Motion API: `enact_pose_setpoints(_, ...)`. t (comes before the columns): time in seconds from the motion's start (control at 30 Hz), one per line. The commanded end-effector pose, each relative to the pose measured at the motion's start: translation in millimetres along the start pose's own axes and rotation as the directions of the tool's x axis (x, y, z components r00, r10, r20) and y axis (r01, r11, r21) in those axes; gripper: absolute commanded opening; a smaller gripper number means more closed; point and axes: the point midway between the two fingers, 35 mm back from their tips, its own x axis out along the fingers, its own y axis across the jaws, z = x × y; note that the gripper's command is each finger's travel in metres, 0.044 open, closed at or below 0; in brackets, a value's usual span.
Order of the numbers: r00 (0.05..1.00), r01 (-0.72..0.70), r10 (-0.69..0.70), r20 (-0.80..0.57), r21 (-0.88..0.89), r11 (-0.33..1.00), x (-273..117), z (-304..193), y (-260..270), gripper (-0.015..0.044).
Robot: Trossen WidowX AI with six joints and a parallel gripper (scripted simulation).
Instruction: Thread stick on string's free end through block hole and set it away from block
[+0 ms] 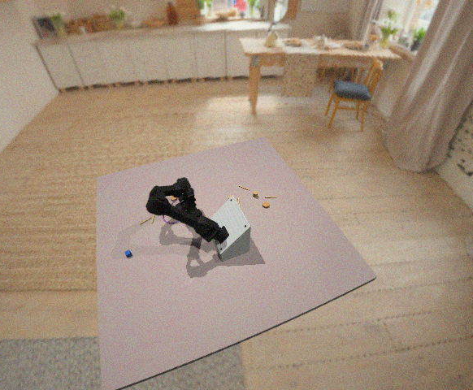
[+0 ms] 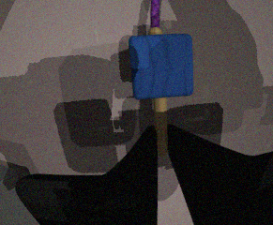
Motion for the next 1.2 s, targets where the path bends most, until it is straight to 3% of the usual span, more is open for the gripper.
enact_pose_setpoints(0.0,1.0,-0.001,0.001,0.006,0.004,1.0,0.8,-6.2,0.6,0.0)
enact_pose_setpoints(1.17,1.0,0.013,-0.013,0.001,0.036,0.999,-2.8,-48.2,1.3,0.0)
